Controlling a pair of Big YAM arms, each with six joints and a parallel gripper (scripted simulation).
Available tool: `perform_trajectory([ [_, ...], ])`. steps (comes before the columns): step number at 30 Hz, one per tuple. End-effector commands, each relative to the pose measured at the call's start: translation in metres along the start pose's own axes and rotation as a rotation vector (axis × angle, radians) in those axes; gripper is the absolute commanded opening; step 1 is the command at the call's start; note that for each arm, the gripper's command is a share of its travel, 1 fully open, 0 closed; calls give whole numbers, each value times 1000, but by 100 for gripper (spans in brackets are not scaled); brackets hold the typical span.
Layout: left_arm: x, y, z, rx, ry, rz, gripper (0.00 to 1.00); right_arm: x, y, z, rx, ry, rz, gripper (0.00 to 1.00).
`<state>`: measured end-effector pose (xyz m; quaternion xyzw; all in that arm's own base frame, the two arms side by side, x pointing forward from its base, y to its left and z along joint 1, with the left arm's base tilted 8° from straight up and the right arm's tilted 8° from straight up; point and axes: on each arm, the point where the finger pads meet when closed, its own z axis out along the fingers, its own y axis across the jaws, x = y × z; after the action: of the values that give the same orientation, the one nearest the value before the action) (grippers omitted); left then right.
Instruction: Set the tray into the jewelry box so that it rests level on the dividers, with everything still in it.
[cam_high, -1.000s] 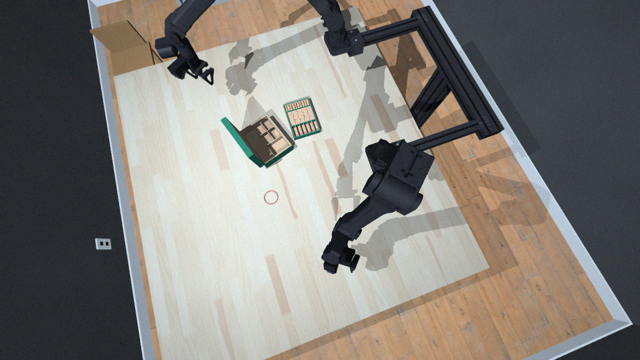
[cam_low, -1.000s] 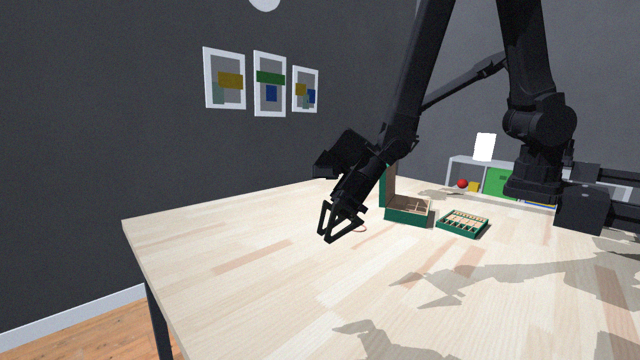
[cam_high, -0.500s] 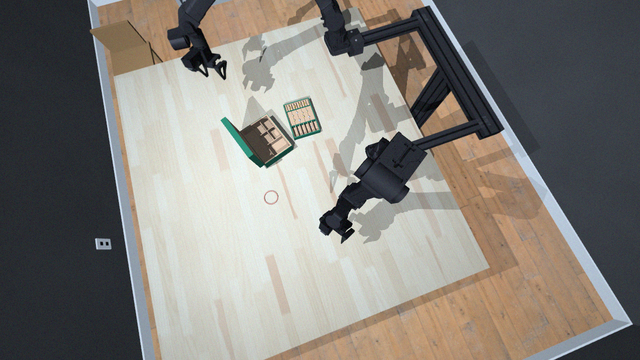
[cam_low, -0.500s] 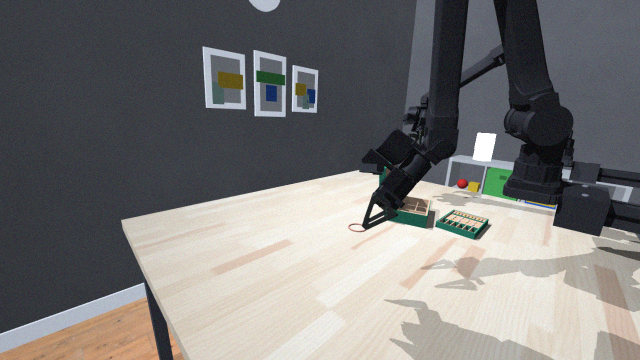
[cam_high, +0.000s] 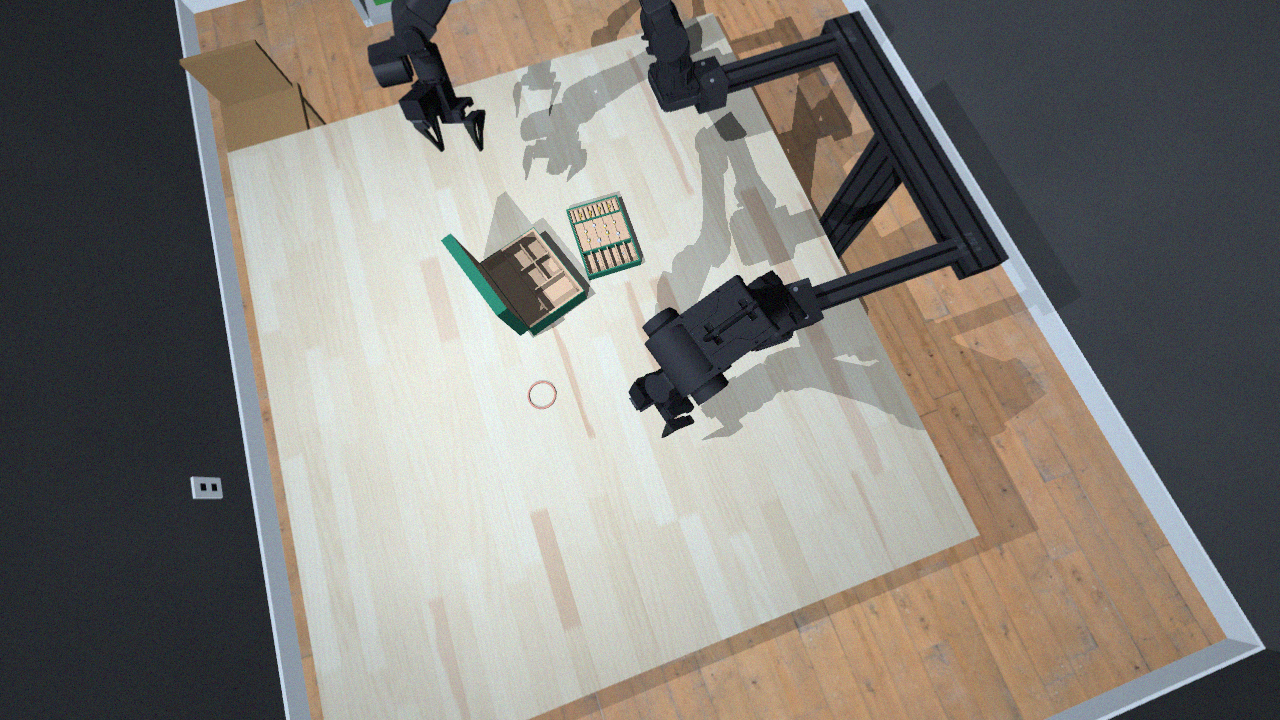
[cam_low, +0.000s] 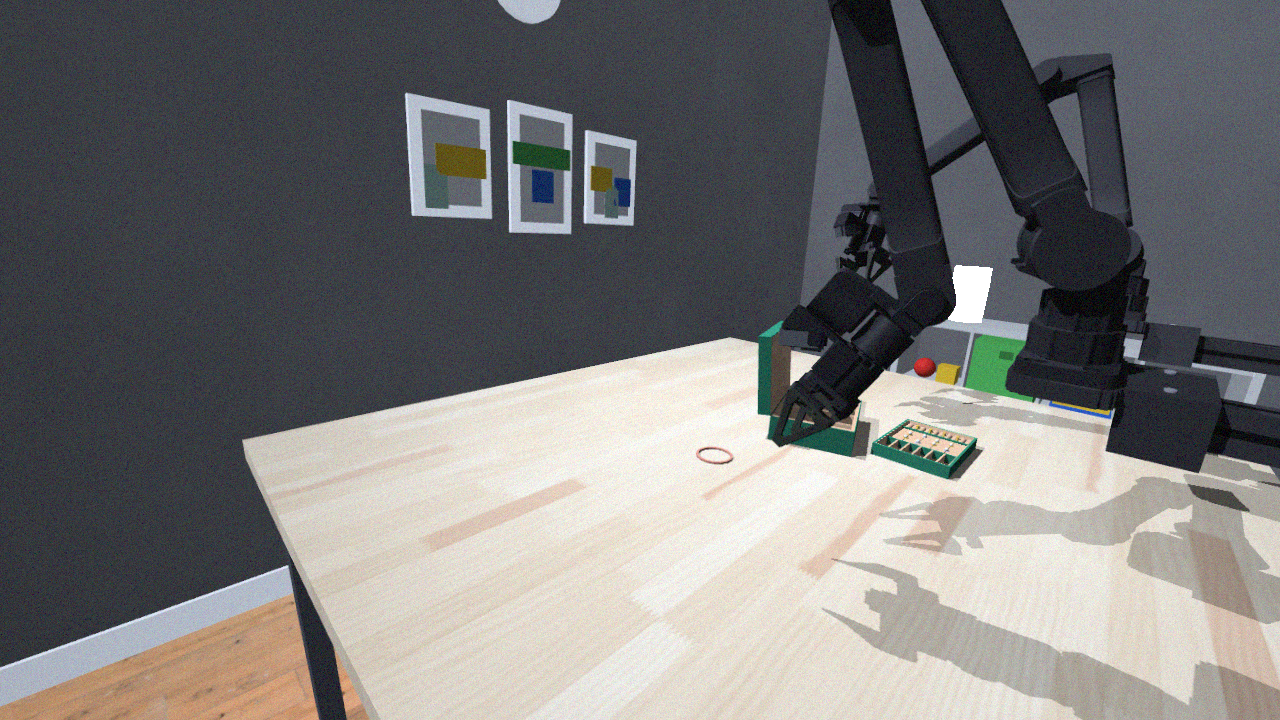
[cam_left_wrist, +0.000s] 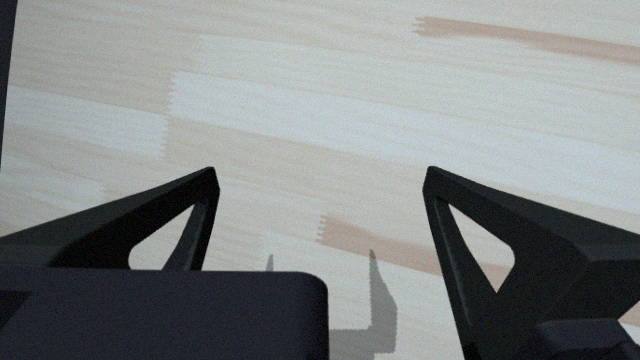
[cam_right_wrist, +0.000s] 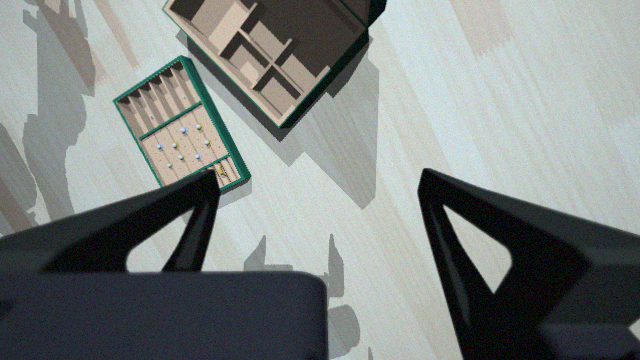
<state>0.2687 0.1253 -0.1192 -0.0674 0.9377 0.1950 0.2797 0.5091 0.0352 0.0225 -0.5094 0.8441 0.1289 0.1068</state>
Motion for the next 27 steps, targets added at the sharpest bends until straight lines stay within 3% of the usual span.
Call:
perform_trajectory([
  [1, 12, -41, -12, 61, -27, 57, 100, -11, 29, -12, 16, -54, -116, 100],
  [19, 34, -153, -30, 274, -70, 281, 100, 4, 135, -13, -42, -191, -295, 100],
  [27, 56, -223, -46, 405, -86, 441, 100, 16, 188, -10, -65, -263, -384, 100],
])
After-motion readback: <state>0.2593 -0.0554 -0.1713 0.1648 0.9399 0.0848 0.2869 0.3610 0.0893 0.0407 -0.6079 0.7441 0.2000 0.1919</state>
